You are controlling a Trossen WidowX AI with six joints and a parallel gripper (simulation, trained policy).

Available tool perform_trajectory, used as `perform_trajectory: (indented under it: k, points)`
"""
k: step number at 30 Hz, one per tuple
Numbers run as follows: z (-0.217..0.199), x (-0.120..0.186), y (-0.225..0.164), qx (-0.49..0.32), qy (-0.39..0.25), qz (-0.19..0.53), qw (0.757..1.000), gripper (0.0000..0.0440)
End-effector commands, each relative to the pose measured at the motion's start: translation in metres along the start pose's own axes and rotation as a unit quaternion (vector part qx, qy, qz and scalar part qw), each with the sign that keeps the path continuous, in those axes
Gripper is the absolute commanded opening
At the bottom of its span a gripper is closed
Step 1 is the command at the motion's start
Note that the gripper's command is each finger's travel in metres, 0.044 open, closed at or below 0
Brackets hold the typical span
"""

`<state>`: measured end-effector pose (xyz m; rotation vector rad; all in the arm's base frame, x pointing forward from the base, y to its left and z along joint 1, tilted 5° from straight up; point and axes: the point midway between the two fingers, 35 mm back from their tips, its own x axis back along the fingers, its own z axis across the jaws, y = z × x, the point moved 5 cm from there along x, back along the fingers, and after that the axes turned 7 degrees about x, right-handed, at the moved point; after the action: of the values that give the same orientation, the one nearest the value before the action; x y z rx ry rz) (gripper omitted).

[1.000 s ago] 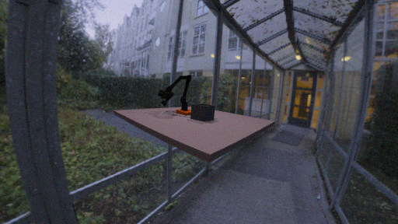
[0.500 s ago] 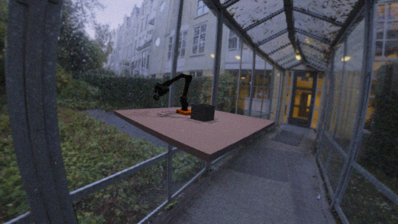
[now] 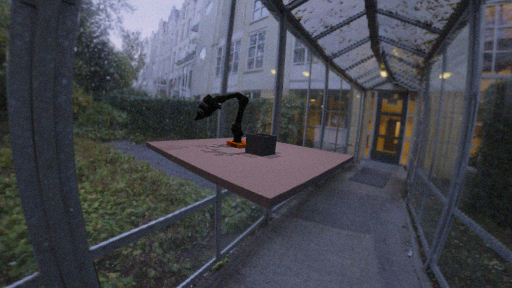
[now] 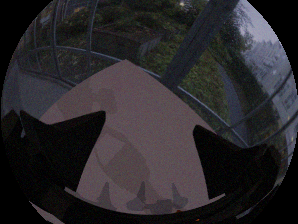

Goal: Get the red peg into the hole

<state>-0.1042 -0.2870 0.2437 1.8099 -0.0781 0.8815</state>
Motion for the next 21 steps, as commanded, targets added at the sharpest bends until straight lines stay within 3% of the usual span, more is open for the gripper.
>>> perform_trajectory:
  k: [1,11,21]
  points:
    - [0.018,0.027,0.009,-0.013,0.059,-0.013,0.998,0.044]
    - [0.062,0.11,0.018,-0.037,0.23,-0.022,0.972,0.044]
    - [0.081,0.198,0.006,-0.046,0.391,0.013,0.919,0.044]
